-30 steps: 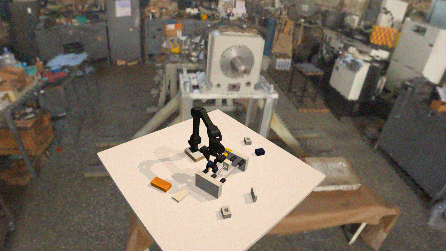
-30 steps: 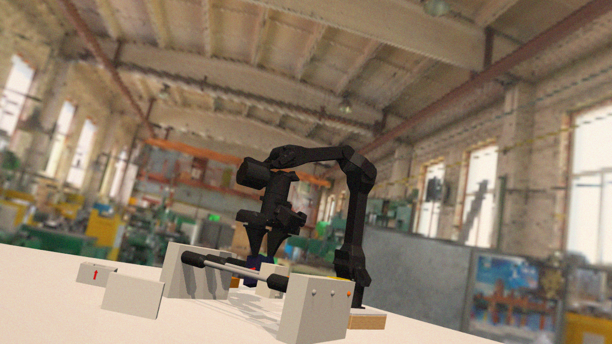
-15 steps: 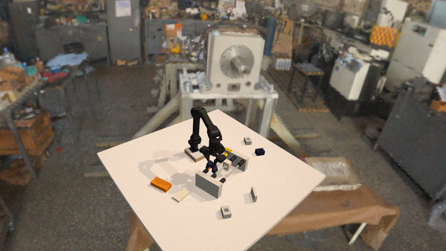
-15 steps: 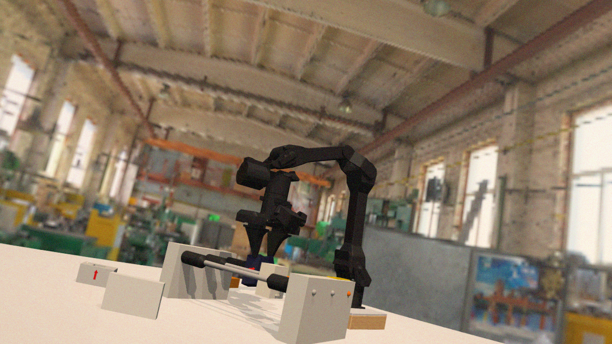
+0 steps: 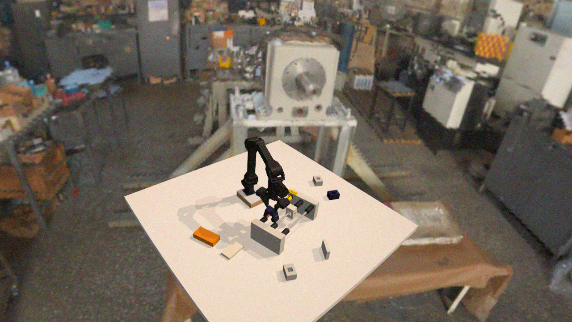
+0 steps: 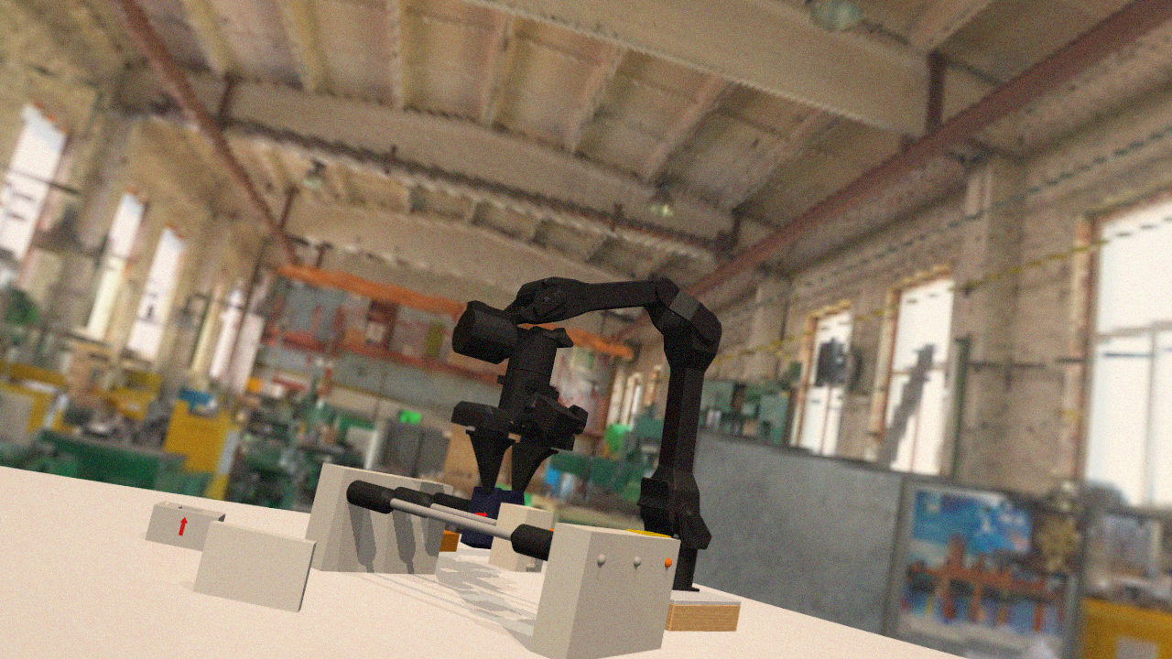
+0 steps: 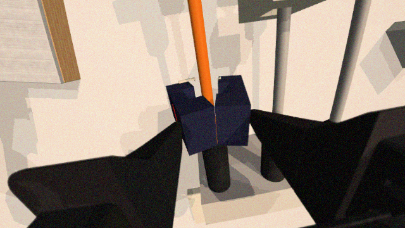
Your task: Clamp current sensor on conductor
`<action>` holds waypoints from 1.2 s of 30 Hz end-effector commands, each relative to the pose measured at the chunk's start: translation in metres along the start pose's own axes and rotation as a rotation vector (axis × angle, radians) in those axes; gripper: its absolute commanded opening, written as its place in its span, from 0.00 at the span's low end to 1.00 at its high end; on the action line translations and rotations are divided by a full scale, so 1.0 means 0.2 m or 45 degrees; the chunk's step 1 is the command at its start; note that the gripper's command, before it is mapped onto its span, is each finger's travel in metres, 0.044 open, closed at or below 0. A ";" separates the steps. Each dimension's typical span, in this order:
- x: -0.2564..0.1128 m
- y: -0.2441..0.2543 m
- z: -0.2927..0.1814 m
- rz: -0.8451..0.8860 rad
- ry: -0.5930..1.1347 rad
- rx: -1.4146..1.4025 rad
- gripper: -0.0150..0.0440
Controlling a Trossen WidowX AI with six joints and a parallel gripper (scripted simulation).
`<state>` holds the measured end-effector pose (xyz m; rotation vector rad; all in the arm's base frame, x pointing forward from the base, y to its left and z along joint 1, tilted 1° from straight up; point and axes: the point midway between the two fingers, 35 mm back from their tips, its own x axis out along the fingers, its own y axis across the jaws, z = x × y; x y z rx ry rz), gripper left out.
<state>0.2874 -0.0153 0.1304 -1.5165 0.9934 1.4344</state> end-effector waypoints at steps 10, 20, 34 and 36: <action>0.00 0.00 0.00 -0.002 0.001 0.000 0.25; 0.00 0.00 0.00 -0.002 0.001 0.000 0.70; 0.00 0.00 0.00 -0.002 0.001 0.000 1.00; 0.04 0.00 0.00 0.008 0.000 -0.001 1.00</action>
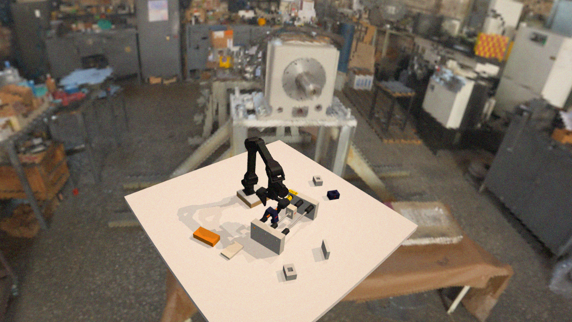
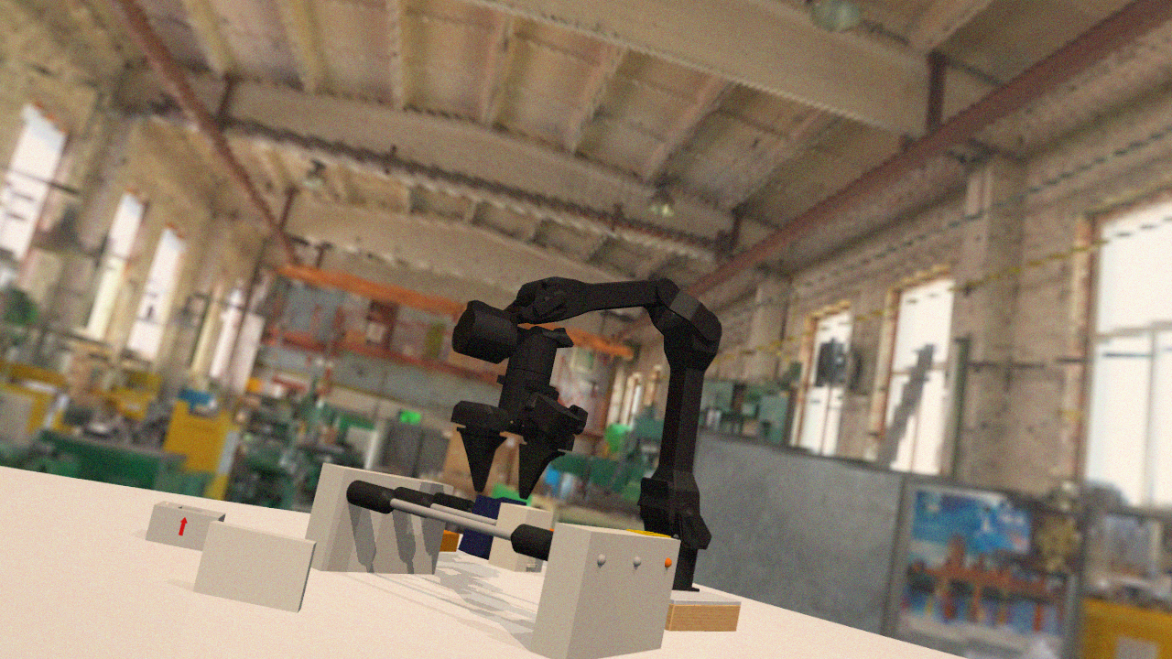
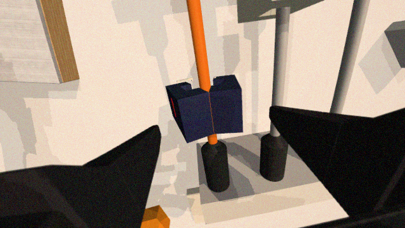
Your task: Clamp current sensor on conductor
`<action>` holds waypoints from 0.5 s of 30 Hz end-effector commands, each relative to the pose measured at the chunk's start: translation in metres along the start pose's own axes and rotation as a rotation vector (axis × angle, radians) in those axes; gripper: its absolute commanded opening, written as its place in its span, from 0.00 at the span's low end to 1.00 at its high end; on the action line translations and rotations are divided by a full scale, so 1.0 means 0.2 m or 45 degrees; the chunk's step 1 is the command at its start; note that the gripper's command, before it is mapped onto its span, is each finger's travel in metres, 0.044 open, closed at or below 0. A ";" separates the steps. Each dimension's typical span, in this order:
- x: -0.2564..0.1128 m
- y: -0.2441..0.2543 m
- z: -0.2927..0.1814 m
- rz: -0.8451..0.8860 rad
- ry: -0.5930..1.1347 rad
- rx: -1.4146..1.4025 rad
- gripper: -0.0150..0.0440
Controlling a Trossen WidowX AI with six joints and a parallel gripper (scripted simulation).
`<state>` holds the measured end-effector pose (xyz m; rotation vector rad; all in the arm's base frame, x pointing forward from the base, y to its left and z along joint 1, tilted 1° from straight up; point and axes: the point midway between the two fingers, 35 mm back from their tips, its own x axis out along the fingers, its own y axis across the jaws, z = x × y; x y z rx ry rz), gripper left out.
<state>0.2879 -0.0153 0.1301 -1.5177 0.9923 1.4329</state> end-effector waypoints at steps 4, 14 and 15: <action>0.21 0.01 0.01 0.044 -0.003 -0.004 1.00; 0.24 0.01 0.01 0.044 -0.003 -0.004 1.00; 0.25 0.01 0.01 0.044 -0.003 -0.004 1.00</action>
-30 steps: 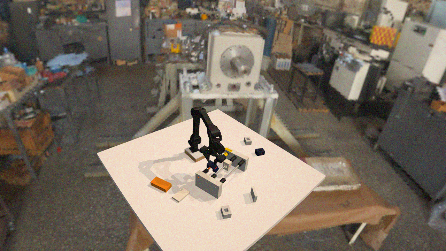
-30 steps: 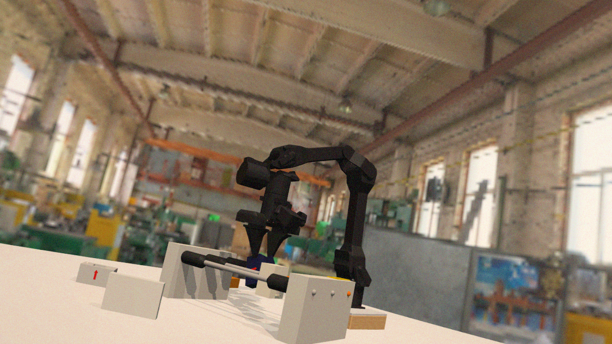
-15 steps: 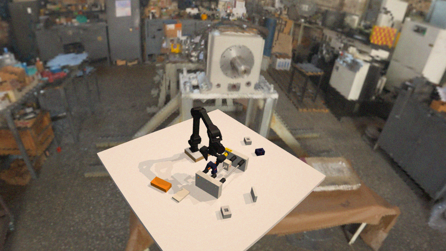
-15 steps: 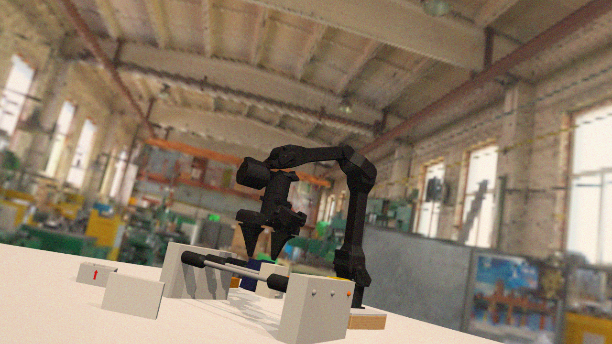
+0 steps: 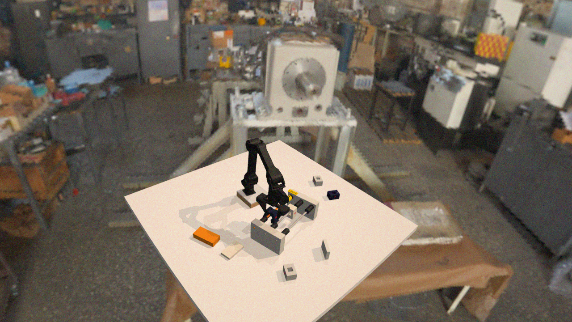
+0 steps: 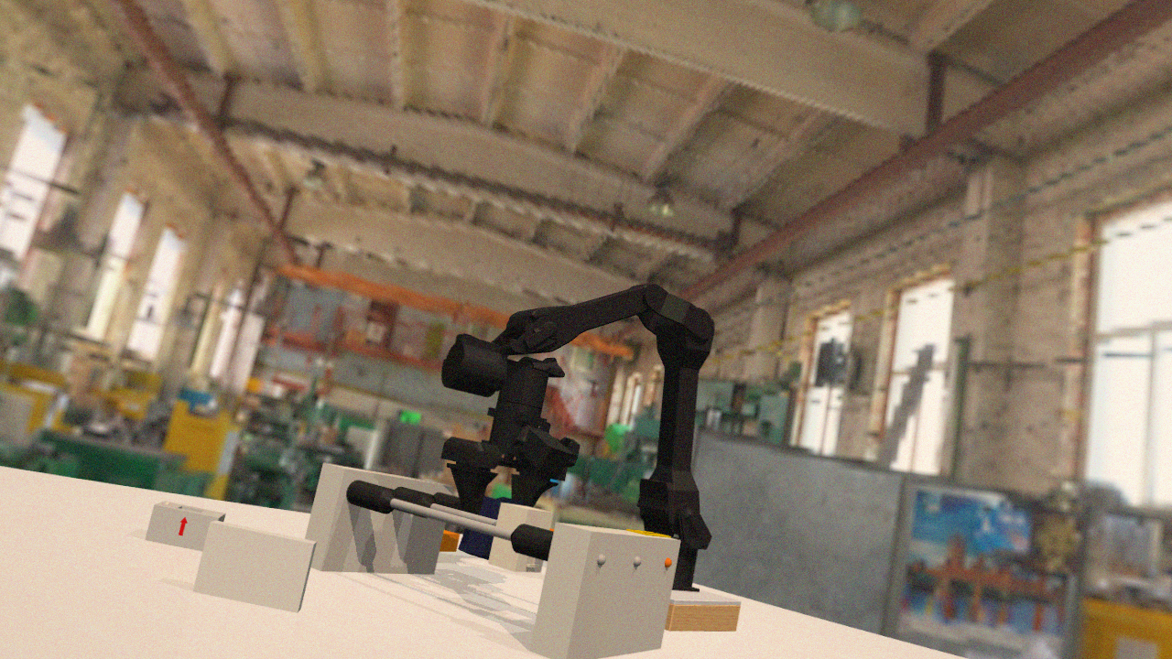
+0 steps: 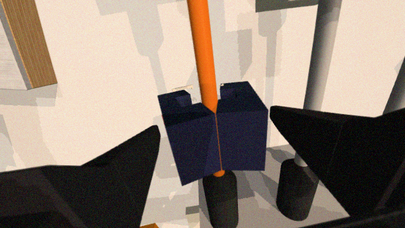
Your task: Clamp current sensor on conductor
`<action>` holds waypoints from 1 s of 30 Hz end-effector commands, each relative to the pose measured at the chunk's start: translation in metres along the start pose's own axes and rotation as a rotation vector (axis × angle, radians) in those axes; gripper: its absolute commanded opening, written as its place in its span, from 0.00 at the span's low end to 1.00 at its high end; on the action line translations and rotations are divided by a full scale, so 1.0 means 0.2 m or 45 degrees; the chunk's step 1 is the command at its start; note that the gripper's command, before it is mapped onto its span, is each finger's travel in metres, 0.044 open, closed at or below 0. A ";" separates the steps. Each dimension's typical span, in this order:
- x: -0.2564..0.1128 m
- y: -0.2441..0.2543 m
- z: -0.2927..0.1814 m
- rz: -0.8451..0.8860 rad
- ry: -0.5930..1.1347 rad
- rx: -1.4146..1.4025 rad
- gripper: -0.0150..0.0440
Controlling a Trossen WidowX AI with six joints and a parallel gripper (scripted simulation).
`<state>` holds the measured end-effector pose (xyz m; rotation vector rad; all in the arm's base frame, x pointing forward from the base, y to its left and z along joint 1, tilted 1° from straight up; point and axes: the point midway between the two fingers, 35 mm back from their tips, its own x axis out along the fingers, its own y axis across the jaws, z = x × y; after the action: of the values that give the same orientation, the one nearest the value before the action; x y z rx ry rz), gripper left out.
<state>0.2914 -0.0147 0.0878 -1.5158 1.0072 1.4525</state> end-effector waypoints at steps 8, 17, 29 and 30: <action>0.10 0.02 0.00 0.017 -0.003 0.004 1.00; 0.15 0.02 0.01 0.017 -0.003 0.004 1.00; 0.13 0.01 0.00 0.007 -0.002 0.002 0.86; 0.13 0.01 0.00 0.007 -0.002 0.002 0.85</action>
<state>0.2903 -0.0155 0.0621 -1.5109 1.0136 1.4570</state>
